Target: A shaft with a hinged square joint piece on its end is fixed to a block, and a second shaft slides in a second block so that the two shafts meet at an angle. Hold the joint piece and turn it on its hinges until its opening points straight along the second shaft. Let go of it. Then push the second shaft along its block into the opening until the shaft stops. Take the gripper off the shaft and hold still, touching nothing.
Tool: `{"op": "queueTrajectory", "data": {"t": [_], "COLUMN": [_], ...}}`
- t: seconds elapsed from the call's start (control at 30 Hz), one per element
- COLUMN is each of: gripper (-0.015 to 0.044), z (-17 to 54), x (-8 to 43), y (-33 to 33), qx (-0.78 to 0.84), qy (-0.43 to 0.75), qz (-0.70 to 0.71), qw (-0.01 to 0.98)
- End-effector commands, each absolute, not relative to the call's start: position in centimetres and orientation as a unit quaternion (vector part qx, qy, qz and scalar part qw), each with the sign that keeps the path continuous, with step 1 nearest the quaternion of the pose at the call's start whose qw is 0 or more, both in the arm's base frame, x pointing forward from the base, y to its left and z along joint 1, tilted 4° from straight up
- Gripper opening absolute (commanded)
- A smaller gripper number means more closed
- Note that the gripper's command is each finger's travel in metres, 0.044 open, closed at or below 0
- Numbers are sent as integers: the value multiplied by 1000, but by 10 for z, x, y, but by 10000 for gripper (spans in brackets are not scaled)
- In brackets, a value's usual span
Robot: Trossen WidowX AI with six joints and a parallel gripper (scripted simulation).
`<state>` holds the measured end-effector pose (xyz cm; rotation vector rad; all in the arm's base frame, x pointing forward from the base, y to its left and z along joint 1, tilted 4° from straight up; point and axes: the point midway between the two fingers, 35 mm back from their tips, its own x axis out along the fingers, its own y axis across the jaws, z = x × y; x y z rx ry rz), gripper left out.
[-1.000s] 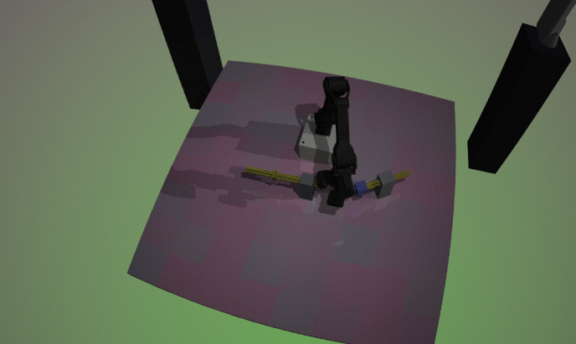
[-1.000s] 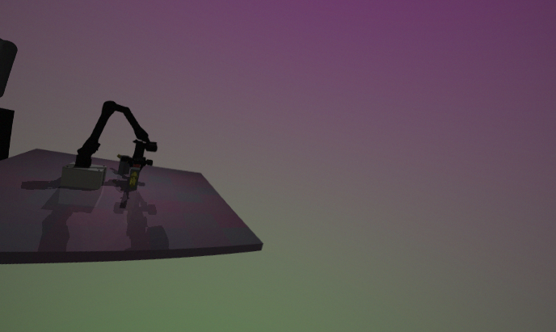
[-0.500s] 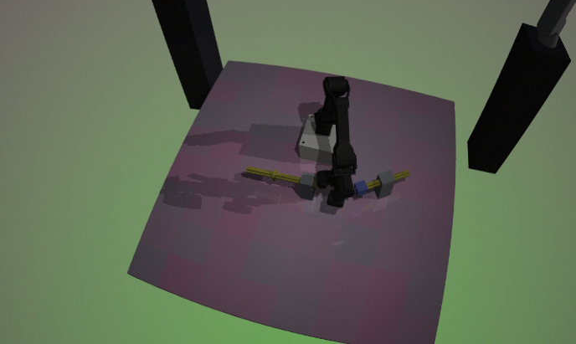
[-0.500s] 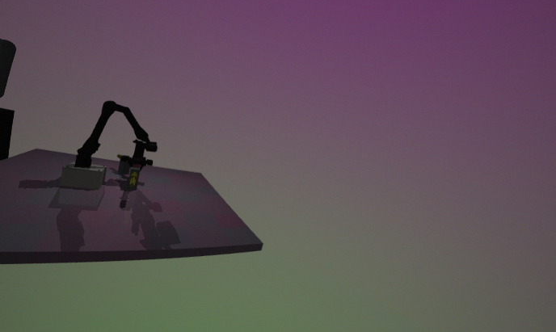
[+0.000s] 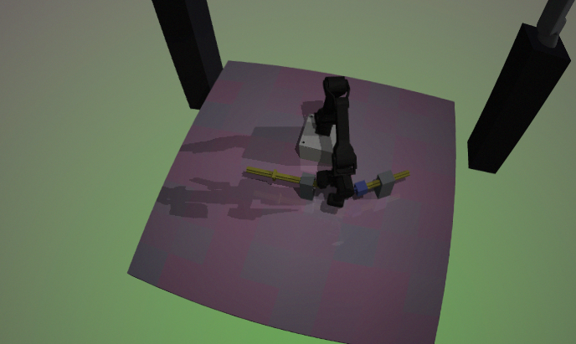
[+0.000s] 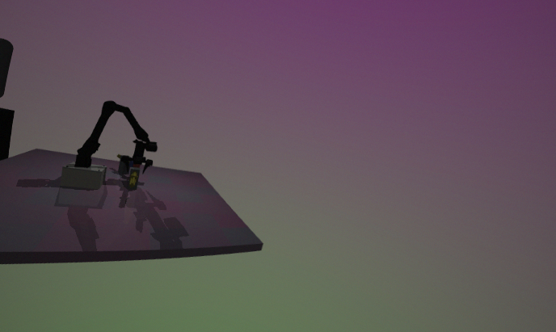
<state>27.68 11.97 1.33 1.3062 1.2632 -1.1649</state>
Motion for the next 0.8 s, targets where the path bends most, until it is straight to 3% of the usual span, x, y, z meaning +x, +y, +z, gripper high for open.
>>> {"op": "queueTrajectory", "data": {"t": [0.0, 0.43, 0.77], "gripper": [440, 440, 440], "z": [13, 42, 52], "x": [277, 275, 277], "y": [120, 121, 121], "qx": [533, 477, 449], "qy": [516, 461, 495], "qz": [-476, -529, -497], "qw": [472, 530, 553]}}
